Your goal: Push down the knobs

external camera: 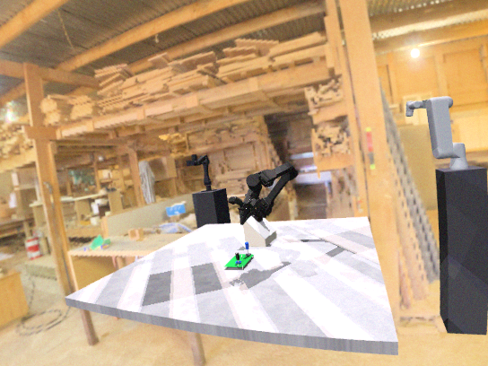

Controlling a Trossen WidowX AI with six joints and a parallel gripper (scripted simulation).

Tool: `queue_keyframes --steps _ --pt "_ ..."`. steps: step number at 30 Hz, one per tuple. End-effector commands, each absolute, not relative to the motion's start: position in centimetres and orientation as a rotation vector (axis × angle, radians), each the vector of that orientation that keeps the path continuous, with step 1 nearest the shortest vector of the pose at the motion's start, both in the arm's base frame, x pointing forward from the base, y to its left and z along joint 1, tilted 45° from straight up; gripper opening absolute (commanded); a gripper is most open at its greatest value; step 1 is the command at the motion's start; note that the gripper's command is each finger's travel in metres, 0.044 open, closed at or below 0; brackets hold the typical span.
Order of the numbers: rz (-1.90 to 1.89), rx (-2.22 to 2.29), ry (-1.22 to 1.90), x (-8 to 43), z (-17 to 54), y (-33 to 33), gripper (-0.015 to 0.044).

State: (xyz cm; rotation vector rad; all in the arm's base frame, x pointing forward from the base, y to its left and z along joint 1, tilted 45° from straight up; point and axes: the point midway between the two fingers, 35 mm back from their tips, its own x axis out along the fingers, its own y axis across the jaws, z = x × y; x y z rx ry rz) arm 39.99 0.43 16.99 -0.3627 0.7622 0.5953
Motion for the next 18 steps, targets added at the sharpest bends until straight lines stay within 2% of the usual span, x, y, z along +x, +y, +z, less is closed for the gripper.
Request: queue_keyframes --steps 1,18 --pt "0.615 -0.253 0.85 39.1 14.9 0.5 0.0" --pt "0.614 0.235 1.186 34.4 9.5 1.0 0.0"
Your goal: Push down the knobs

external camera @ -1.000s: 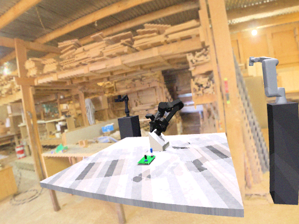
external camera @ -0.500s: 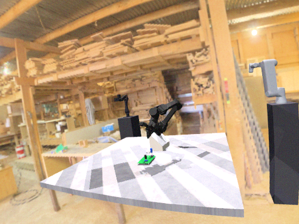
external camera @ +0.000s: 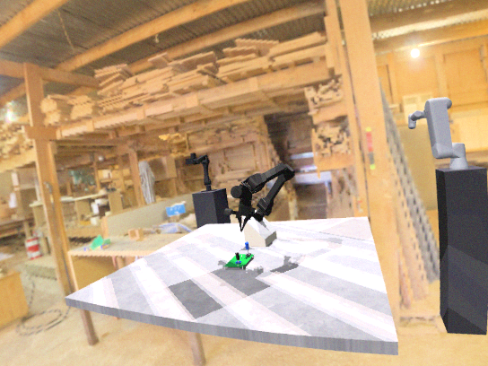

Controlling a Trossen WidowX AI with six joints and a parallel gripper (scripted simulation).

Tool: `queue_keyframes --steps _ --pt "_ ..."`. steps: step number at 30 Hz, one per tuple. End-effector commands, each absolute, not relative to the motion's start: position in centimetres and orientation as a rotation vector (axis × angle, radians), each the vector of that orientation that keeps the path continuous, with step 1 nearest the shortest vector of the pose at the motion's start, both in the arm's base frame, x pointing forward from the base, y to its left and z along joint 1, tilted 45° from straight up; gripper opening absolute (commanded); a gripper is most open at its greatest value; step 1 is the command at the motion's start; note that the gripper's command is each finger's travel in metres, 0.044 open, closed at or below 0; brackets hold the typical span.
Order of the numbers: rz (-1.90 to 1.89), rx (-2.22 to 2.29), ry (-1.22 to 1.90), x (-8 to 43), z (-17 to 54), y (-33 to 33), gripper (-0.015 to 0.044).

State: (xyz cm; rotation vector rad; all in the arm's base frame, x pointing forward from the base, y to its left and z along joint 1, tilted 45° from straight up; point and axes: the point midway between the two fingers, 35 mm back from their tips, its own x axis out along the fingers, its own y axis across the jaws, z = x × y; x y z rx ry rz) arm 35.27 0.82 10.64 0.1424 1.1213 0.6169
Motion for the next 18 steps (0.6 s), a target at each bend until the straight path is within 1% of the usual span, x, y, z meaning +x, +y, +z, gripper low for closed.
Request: queue_keyframes --steps 1,14,18 --pt "0.611 0.265 1.205 34.1 9.3 1.1 0.0" --pt "0.545 0.661 1.443 30.6 7.3 1.8 0.0" --pt "0.54 0.682 1.455 30.5 7.2 1.8 0.0"
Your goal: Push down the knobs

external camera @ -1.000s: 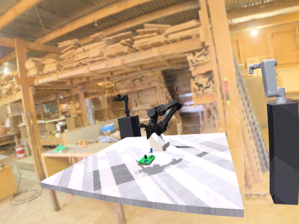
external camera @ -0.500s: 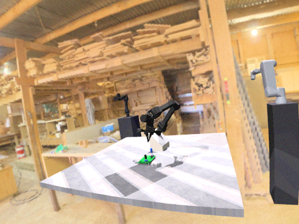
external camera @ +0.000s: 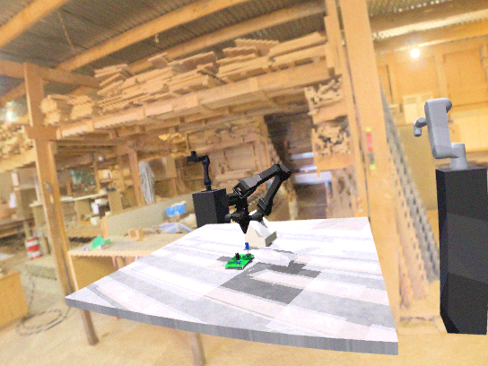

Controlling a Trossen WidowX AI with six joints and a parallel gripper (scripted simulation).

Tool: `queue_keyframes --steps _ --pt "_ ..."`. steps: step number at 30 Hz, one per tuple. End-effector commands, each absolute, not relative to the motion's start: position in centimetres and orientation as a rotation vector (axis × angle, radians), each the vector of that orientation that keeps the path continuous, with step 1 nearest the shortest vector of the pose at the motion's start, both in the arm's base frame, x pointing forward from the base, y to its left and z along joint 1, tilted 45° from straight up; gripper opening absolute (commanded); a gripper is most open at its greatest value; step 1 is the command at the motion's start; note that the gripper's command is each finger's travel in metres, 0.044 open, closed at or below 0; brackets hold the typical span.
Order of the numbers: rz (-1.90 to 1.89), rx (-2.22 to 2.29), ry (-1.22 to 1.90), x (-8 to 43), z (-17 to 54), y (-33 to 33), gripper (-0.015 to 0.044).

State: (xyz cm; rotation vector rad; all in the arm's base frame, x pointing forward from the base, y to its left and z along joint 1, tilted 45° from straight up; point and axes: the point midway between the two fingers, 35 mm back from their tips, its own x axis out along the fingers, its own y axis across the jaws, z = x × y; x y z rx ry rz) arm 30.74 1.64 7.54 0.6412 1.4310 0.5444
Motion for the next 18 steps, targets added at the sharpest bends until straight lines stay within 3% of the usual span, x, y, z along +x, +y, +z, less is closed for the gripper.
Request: queue_keyframes --steps 1,18 --pt "0.54 0.682 1.455 30.5 7.2 1.8 0.0" --pt "0.54 0.683 1.455 30.6 5.6 3.5 0.0"
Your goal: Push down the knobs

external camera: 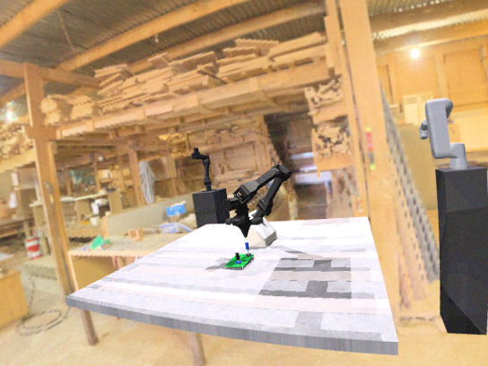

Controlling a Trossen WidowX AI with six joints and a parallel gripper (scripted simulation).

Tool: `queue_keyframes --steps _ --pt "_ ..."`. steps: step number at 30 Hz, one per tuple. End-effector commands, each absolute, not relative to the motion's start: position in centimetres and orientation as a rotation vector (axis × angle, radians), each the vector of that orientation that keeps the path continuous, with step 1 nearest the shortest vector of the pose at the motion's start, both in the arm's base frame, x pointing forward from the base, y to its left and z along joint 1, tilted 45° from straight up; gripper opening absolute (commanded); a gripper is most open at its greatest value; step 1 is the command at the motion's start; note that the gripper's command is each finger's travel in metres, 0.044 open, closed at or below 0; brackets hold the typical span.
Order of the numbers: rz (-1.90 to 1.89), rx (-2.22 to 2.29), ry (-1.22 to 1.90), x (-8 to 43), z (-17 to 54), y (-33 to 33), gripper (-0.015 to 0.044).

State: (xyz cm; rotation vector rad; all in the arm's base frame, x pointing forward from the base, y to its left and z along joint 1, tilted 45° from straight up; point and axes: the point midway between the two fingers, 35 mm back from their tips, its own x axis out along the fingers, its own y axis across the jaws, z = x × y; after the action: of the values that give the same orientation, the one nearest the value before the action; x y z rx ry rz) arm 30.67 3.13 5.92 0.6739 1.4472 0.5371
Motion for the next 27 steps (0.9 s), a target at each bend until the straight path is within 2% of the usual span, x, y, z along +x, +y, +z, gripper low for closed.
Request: queue_keyframes --steps 1,27 --pt "0.541 0.683 1.455 30.6 5.5 3.6 0.0" --pt "0.541 0.683 1.454 30.7 4.4 4.7 0.0"
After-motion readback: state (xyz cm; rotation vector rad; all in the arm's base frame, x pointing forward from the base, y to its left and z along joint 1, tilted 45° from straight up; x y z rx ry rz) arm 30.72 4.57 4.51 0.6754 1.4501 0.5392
